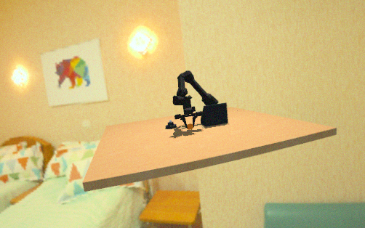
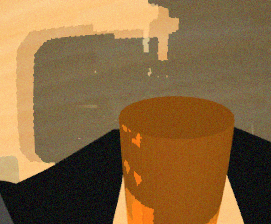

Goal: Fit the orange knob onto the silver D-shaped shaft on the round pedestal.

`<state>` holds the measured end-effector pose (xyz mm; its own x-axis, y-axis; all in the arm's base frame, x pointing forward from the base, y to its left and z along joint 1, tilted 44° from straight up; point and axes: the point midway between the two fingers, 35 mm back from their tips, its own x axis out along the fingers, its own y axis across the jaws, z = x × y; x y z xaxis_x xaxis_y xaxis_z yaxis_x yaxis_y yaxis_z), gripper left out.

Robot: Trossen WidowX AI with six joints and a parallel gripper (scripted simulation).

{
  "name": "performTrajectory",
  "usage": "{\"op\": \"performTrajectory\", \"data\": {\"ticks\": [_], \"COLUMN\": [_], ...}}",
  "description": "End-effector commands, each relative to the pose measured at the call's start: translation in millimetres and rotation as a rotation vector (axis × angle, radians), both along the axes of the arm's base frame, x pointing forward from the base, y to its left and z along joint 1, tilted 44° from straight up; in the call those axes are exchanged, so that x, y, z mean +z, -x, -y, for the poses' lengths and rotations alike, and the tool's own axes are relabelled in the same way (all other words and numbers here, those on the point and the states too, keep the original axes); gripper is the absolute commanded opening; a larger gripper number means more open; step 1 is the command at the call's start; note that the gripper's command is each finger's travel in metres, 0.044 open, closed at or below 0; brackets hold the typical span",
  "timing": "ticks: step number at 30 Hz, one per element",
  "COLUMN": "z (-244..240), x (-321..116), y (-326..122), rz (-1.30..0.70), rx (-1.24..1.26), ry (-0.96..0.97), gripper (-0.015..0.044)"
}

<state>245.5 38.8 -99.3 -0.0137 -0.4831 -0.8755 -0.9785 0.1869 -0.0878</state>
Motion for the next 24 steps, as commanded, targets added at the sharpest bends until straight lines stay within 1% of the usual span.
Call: {"op": "performTrajectory", "data": {"ticks": [1, 24], "z": [1, 14], "x": [4, 24], "y": [1, 5], "rz": [0.01, 0.073], "rx": [0.006, 0.038], "ry": [-0.057, -0.405], "gripper": [0.0181, 0.0181]}}
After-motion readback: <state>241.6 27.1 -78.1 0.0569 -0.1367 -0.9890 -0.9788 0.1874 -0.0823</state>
